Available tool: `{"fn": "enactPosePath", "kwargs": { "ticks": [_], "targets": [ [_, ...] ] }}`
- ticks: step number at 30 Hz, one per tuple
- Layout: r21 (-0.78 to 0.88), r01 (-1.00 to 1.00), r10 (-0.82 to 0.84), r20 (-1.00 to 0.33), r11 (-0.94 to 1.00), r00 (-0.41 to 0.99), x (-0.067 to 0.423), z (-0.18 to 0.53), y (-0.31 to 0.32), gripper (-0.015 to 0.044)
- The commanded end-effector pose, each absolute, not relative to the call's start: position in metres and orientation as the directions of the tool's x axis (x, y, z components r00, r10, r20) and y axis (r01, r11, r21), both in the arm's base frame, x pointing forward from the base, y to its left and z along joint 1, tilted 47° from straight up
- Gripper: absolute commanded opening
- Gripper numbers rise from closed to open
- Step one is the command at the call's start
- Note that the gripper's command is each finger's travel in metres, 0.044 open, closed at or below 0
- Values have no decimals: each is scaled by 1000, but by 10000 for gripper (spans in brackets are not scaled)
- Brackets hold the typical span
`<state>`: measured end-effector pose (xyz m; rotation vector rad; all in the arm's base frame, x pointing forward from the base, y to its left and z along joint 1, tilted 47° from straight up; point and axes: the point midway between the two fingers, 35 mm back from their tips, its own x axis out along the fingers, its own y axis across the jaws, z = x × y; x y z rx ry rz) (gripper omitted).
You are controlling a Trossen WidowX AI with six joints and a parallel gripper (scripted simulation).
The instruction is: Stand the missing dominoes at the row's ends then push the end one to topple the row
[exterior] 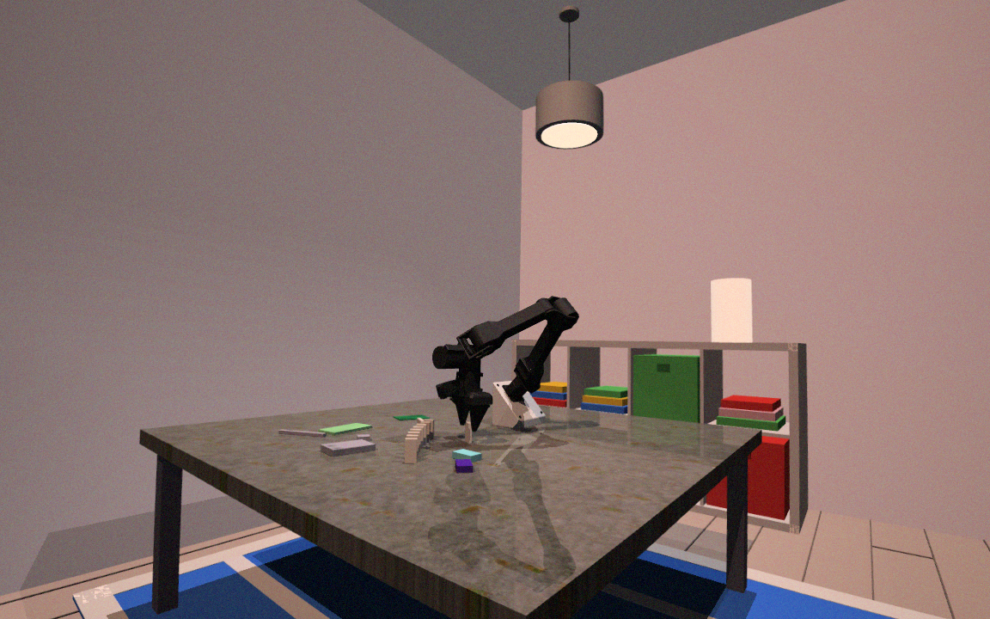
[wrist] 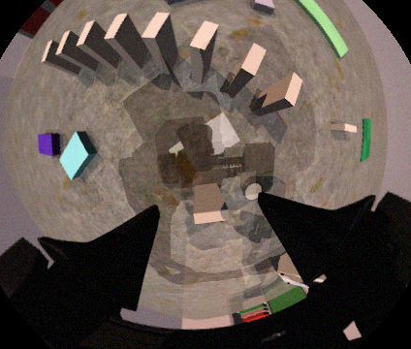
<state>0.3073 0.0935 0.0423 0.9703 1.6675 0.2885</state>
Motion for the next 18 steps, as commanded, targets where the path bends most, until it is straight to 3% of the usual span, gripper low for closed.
{"fn": "enactPosePath", "kwargs": {
  "ticks": [1, 4, 16, 18],
  "targets": [
    [636, 449, 724, -689, 628, -36, 306, 37, 100, 440],
    [636, 449, 724, -689, 628, -36, 306, 36, 102, 440],
    [636, 449, 724, -689, 628, -36, 306, 36, 102, 125],
    [636, 449, 724, -689, 628, -36, 306, 36, 102, 107]
  ]
}}
